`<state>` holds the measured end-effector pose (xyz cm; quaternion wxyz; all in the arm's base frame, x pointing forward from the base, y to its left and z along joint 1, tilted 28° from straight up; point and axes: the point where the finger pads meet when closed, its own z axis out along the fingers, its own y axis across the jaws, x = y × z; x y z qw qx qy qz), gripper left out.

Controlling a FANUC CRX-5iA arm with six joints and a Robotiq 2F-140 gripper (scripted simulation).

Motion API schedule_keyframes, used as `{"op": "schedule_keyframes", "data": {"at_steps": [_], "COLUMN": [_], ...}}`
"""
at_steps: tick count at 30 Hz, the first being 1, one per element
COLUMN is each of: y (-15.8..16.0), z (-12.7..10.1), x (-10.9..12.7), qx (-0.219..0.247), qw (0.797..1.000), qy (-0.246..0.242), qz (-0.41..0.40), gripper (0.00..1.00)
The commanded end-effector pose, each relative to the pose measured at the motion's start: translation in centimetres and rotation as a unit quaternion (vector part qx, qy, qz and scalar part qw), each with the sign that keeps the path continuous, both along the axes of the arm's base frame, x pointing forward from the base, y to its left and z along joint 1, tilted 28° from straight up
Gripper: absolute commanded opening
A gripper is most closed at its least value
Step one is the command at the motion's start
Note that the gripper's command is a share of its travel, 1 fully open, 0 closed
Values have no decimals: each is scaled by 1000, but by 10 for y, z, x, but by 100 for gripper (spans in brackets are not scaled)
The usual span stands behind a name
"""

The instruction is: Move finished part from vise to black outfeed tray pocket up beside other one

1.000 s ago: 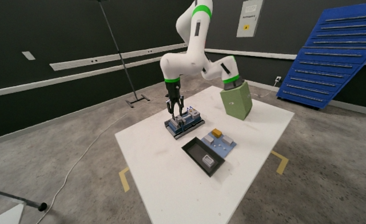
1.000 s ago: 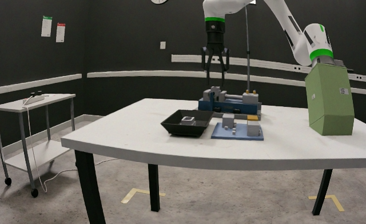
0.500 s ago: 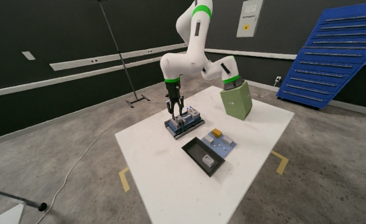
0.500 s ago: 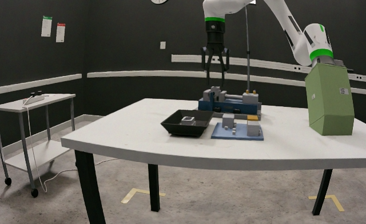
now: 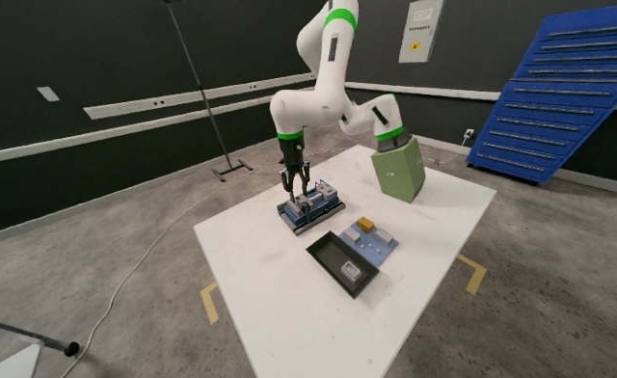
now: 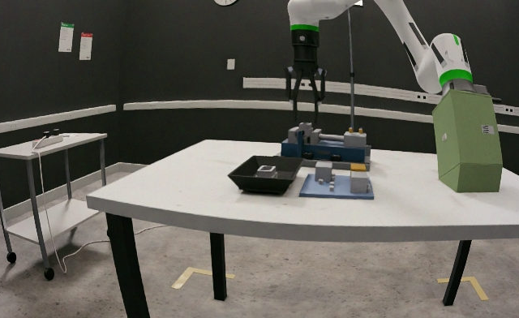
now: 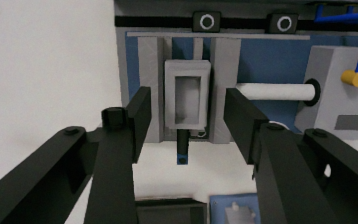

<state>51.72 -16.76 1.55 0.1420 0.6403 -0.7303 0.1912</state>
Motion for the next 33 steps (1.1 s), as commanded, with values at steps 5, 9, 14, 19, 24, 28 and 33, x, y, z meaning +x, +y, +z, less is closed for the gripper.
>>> {"op": "schedule_keyframes", "data": {"at_steps": [5, 9, 14, 19, 24, 28, 33], "y": [0, -1, -1, -2, -3, -4, -5], "z": [0, -1, -2, -4, -6, -7, -9], "x": [1, 1, 1, 1, 1, 1, 1], "qx": [0, 0, 0, 0, 0, 0, 0], "qw": [1000, 1000, 1000, 1000, 1000, 1000, 1000], "qy": [-1, -1, -1, -1, -1, -1, -1], "qz": [1, 1, 1, 1, 1, 1, 1], "gripper": [46, 46, 46, 46, 46, 46, 46]}}
